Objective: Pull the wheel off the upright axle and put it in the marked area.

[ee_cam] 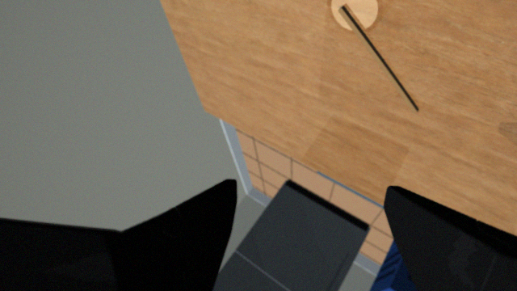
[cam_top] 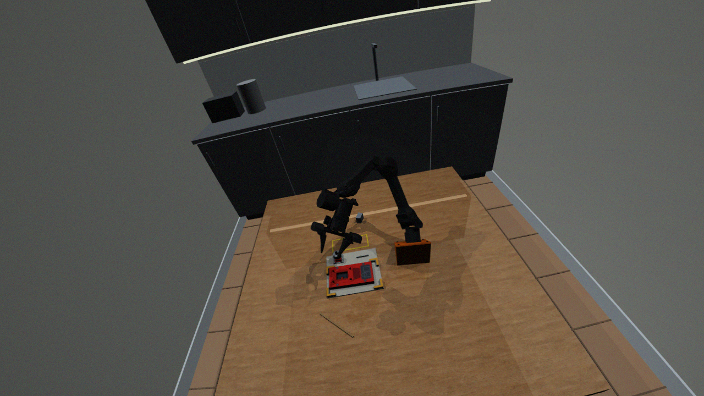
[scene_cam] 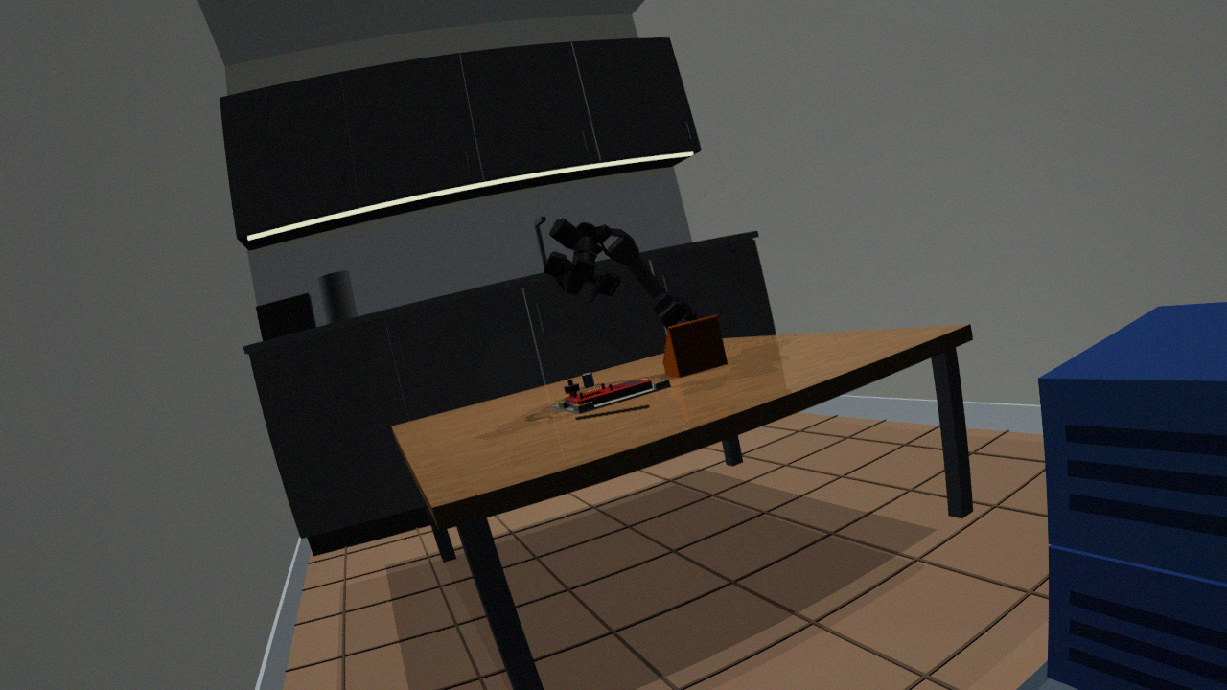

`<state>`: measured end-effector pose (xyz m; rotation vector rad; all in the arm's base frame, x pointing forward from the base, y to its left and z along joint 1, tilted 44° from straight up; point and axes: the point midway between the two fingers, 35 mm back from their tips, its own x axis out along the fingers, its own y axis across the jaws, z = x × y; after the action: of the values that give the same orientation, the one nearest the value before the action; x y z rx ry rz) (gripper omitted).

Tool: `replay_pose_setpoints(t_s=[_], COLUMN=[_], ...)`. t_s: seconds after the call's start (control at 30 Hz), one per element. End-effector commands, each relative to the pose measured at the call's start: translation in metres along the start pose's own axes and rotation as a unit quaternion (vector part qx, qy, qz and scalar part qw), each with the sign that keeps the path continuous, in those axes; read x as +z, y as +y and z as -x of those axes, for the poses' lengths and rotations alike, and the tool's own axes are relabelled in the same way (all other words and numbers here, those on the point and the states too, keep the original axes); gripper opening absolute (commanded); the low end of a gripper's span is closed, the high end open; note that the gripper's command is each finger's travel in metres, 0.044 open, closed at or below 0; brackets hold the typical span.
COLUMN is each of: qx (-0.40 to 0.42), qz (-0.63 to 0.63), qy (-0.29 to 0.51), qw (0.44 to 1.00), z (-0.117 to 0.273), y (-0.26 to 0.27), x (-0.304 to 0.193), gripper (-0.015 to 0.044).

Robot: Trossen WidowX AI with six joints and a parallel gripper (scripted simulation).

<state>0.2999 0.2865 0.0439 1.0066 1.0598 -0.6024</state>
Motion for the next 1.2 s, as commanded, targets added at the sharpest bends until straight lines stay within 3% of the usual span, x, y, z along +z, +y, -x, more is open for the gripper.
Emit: replay_pose_setpoints(t_s=[0.0,0.37,1.0,1.17], qx=[-0.082,-0.266,-0.269,-0.269], qz=[-0.036,-0.056,-0.056,-0.056], qy=[-0.118,-0.316,-0.319,-0.318], qw=[0.989,0.909,0.907,0.907], z=[-0.018,-0.016,-0.009,-0.022], y=[-0.005,-0.035,-0.042,-0.05], x=[0.073,0.214,0.219,0.229], gripper=[0.03,0.03,0.03,0.03])
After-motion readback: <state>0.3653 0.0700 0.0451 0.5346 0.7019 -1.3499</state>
